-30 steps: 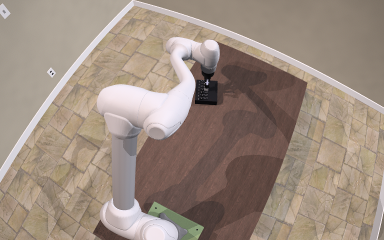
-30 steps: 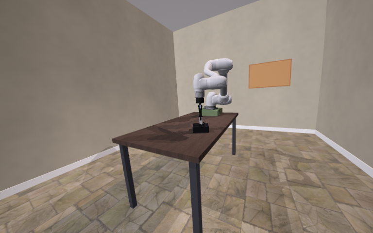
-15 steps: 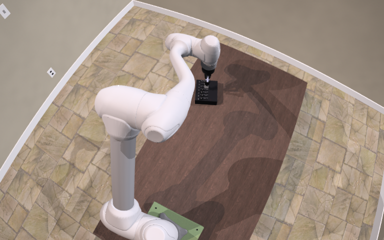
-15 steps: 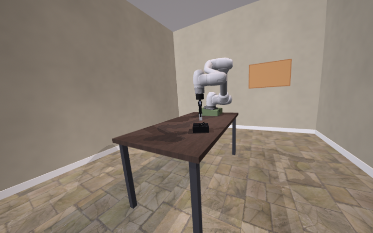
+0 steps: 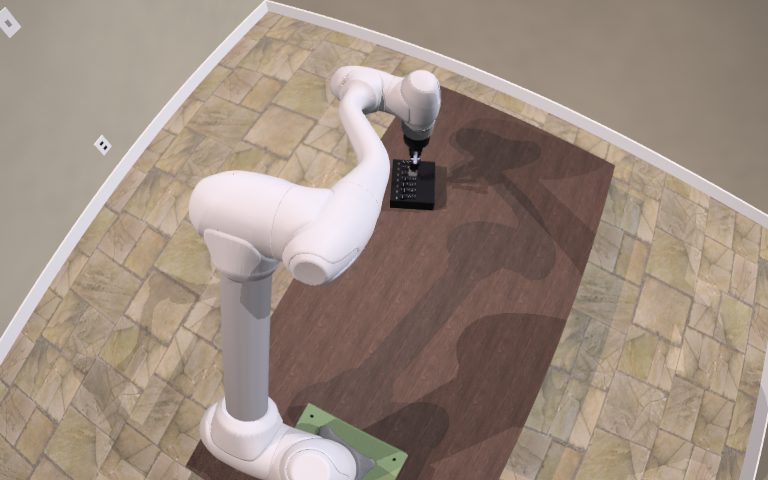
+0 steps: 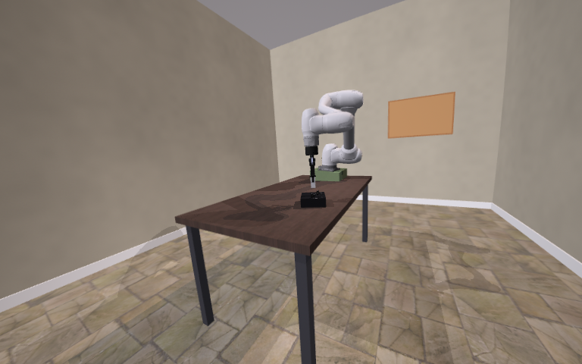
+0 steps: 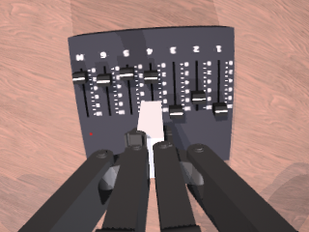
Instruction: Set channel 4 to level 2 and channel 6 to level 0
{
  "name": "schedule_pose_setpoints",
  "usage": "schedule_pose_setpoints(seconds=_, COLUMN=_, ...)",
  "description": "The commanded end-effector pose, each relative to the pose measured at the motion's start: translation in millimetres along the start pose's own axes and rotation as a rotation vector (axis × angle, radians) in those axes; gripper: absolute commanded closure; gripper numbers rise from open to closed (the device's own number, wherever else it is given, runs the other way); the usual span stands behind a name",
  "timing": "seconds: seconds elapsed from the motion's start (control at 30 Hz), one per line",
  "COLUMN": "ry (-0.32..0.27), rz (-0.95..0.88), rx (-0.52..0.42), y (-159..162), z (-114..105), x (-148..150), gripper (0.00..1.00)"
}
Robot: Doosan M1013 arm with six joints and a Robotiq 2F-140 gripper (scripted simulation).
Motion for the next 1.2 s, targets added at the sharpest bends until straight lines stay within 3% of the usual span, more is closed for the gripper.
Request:
schedule_pose_setpoints(seconds=0.0, ry=0.0, rz=0.0, rx=0.0, y=-1.2, z=0.5, x=-8.5, gripper=0.9)
schedule_pose_setpoints(seconds=0.17, ry=0.0, rz=0.0, rx=0.0, y=-6.7, z=3.8, x=-42.8, gripper=0.9)
schedule_pose_setpoints(seconds=1.17, ry=0.0, rz=0.0, rx=0.0, y=-6.8, z=3.9, x=-43.3, gripper=0.9)
Point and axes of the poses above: the point where the finger pads meet when closed, its own z axis out along the fingers, its own x axis across the jaws, y = z × x, the point moved 10 cm from there along -z, back along the fingers, and after that the axes turned 8 degrees about -z, right-handed, at the moved point
